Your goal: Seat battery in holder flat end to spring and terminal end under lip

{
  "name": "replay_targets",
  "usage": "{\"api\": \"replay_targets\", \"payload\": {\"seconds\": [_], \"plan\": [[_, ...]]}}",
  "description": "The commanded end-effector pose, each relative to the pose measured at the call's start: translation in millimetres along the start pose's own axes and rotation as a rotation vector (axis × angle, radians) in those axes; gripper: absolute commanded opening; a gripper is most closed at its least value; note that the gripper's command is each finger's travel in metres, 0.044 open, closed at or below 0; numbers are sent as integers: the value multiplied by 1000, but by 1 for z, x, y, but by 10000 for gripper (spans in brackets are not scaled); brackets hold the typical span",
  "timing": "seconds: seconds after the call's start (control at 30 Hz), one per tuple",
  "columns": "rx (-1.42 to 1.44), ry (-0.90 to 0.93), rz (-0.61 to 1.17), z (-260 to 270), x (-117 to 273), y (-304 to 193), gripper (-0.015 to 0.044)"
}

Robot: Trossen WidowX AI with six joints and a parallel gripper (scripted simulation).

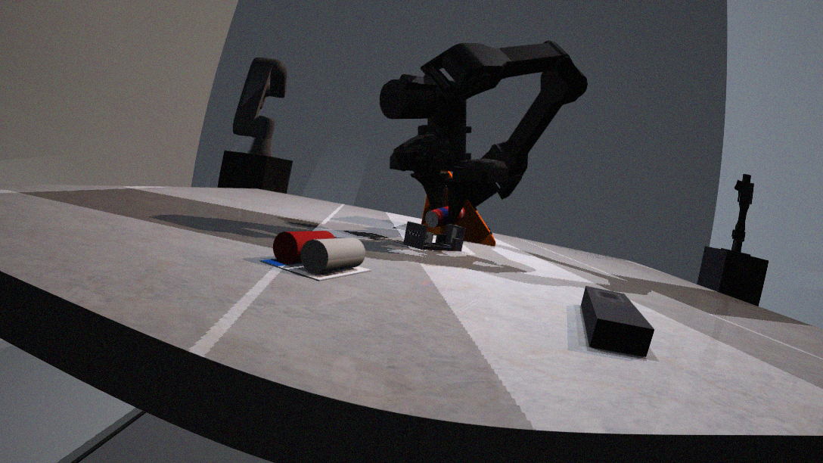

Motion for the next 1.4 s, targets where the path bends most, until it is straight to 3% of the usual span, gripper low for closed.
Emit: {"api": "replay_targets", "payload": {"seconds": [0.0,1.37], "plan": [[10,7,18,1,-1,4,88],[11,37,265,-2,-18,33,88]]}}
Point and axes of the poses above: the point midway between the two fingers, 35 mm back from their tips, its own x axis back along the fingers, its own z axis across the jaws, y = z × x, the point moved 7 cm from there along x, back along the fingers, and after that the axes turned 8 degrees about x, right-handed, at the moved point
